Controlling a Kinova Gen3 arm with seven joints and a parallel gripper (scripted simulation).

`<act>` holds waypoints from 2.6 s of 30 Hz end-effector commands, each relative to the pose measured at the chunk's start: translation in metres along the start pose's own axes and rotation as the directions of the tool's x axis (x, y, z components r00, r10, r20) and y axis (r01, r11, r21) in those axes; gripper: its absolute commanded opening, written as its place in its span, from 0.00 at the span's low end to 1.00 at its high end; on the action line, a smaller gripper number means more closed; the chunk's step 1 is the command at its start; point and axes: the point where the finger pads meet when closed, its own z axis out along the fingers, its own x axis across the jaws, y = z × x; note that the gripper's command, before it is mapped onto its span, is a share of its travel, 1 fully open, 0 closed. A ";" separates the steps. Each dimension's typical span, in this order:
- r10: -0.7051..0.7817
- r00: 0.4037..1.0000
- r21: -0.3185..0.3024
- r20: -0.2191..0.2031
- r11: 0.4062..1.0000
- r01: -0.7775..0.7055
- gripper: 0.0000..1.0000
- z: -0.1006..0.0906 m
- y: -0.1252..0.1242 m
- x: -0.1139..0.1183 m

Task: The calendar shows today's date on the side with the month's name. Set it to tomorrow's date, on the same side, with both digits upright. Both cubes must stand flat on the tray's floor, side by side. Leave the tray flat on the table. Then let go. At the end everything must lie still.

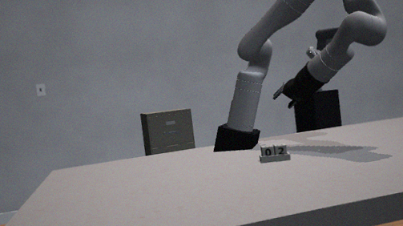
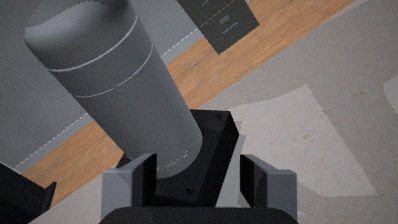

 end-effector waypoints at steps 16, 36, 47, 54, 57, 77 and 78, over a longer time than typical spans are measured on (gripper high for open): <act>0.559 0.596 0.158 -0.577 0.792 -0.590 1.00 -0.037 0.074 -0.011; 0.720 -0.151 0.529 -0.677 0.334 -0.780 1.00 -0.072 0.148 -0.100; 0.720 -0.157 0.532 -0.676 0.330 -0.780 1.00 -0.072 0.148 -0.101; 0.720 -0.157 0.532 -0.676 0.330 -0.780 1.00 -0.072 0.148 -0.101; 0.720 -0.158 0.533 -0.676 0.329 -0.780 1.00 -0.072 0.148 -0.101; 0.753 -0.224 0.595 -0.619 0.263 -0.759 1.00 -0.072 0.149 -0.099; 0.756 -0.233 0.603 -0.611 0.254 -0.756 1.00 -0.072 0.149 -0.098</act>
